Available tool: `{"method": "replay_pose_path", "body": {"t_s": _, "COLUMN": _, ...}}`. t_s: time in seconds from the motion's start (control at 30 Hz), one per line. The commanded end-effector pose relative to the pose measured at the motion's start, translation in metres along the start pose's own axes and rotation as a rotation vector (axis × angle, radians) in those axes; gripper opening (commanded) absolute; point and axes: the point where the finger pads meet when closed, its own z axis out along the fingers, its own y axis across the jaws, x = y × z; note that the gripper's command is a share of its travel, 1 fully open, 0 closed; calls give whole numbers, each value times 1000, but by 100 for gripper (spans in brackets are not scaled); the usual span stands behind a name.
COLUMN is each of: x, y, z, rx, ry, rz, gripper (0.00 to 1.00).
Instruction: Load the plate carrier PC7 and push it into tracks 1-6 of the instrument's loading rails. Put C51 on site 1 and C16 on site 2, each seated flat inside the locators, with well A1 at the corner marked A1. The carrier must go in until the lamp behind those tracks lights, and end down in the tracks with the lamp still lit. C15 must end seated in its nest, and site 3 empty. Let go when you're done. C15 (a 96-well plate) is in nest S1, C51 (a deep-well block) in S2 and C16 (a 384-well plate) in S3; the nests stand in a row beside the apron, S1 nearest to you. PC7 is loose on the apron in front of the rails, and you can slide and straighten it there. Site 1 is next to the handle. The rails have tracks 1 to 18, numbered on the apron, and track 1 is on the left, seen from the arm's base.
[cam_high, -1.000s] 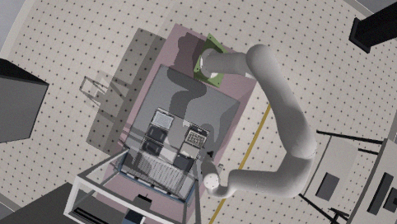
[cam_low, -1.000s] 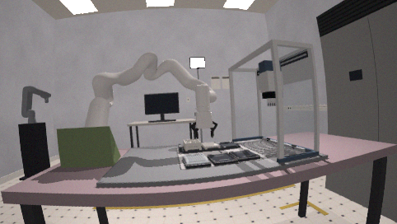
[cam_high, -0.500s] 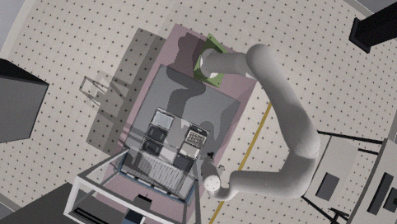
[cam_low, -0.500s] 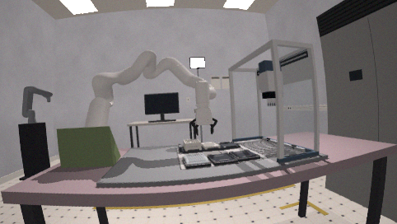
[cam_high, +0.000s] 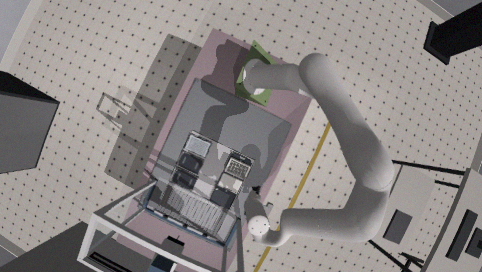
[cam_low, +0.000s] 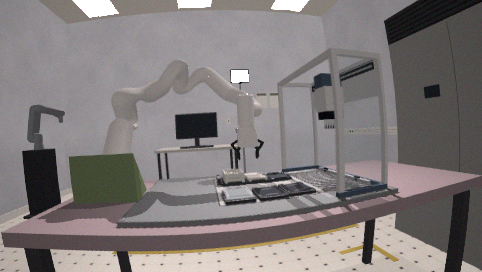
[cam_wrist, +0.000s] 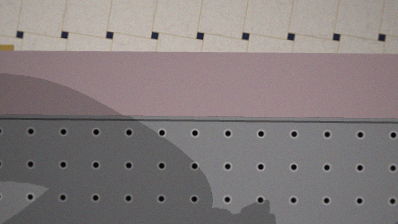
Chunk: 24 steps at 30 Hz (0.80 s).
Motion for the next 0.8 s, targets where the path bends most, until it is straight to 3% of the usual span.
{"method": "replay_pose_path", "body": {"t_s": 0.0, "x": 0, "y": 1, "z": -9, "rx": -2, "ry": 0, "rz": -1, "gripper": 100}}
{"method": "replay_pose_path", "body": {"t_s": 0.57, "x": 0, "y": 1, "z": -34, "rx": -2, "ry": 0, "rz": -1, "gripper": 100}}
{"method": "replay_pose_path", "body": {"t_s": 0.77, "x": 0, "y": 1, "z": -34, "rx": -2, "ry": 0, "rz": -1, "gripper": 100}}
